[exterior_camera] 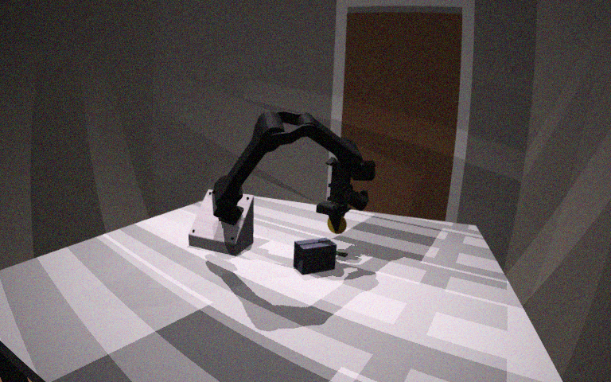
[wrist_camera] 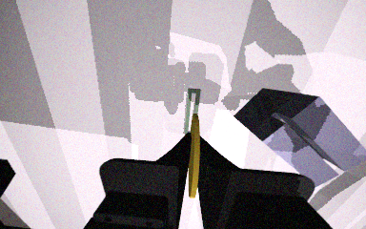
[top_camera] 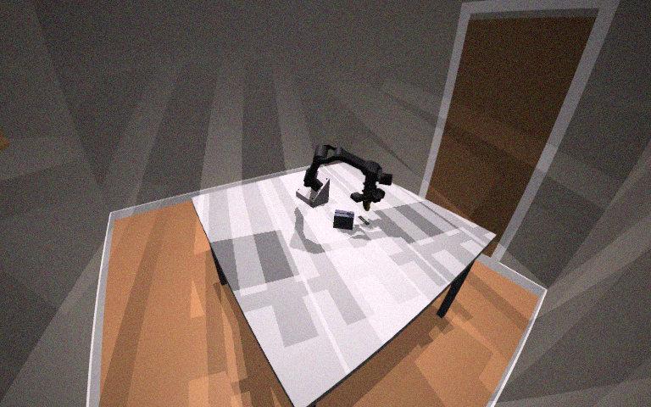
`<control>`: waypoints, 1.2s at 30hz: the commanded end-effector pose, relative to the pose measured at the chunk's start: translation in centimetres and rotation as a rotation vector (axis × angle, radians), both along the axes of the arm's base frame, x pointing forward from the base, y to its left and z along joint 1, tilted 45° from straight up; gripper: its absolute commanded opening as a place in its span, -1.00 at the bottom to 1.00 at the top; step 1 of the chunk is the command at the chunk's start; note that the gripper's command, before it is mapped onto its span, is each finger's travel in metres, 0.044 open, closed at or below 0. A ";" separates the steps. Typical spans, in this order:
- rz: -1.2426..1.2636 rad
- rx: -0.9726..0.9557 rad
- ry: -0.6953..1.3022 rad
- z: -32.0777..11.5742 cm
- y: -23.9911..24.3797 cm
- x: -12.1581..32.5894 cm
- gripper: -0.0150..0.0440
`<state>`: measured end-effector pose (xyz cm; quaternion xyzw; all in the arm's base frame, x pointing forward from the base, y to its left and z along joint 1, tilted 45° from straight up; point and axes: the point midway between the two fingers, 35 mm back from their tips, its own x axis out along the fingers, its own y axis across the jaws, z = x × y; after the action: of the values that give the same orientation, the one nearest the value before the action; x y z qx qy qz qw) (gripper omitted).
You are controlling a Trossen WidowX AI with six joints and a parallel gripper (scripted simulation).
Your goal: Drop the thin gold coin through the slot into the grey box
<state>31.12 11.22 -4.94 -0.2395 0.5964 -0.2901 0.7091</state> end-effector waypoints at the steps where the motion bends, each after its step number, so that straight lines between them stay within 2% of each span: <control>1: -0.003 0.011 -0.011 1.0 0.8 -0.1 -0.49; 11: 0.012 0.006 0.005 2.3 1.9 -0.5 -0.49; 36: 0.619 -0.100 0.599 2.9 1.5 -0.4 -0.49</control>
<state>30.73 12.72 -2.34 -0.4890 0.6609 -0.0413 0.5678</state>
